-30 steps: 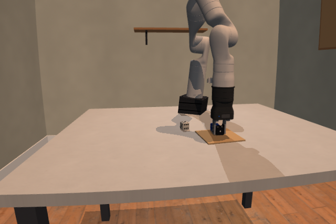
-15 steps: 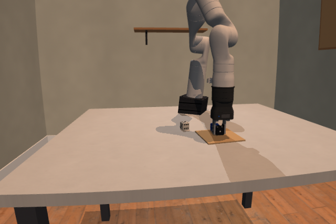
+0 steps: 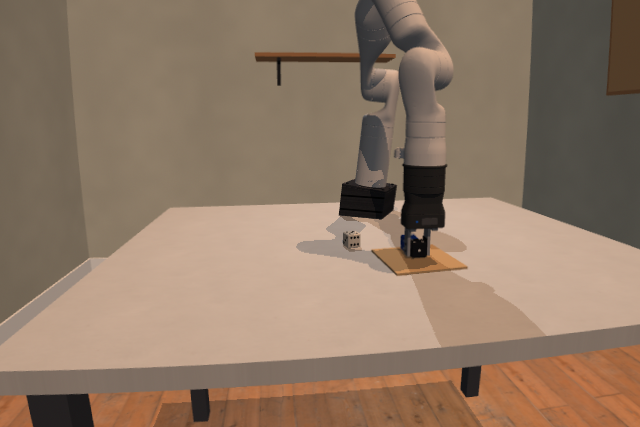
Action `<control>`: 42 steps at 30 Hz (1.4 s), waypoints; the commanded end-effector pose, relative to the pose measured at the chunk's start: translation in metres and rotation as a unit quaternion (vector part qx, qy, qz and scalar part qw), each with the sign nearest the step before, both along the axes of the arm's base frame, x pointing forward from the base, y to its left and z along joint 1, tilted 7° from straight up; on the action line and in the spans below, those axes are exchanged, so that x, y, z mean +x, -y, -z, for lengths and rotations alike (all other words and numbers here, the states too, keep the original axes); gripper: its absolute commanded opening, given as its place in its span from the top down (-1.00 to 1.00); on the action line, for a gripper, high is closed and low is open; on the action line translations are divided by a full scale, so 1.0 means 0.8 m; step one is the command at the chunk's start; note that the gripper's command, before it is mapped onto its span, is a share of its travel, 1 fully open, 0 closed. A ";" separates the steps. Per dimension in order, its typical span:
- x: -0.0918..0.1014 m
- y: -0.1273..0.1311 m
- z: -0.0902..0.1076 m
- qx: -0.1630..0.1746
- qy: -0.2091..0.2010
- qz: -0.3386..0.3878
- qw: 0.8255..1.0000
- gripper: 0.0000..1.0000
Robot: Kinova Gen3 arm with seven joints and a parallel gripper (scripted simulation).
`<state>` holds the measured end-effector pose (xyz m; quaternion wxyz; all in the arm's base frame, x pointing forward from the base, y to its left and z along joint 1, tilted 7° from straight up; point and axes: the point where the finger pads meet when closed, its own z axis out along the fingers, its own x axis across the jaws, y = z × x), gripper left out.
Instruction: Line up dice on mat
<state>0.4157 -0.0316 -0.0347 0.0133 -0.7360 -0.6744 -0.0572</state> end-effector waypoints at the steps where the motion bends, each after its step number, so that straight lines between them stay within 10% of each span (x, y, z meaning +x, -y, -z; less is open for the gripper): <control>1: 0.001 0.000 -0.001 0.000 0.001 0.000 1.000 -0.14; 42: 0.001 0.000 0.004 0.000 0.001 0.000 1.000 -0.14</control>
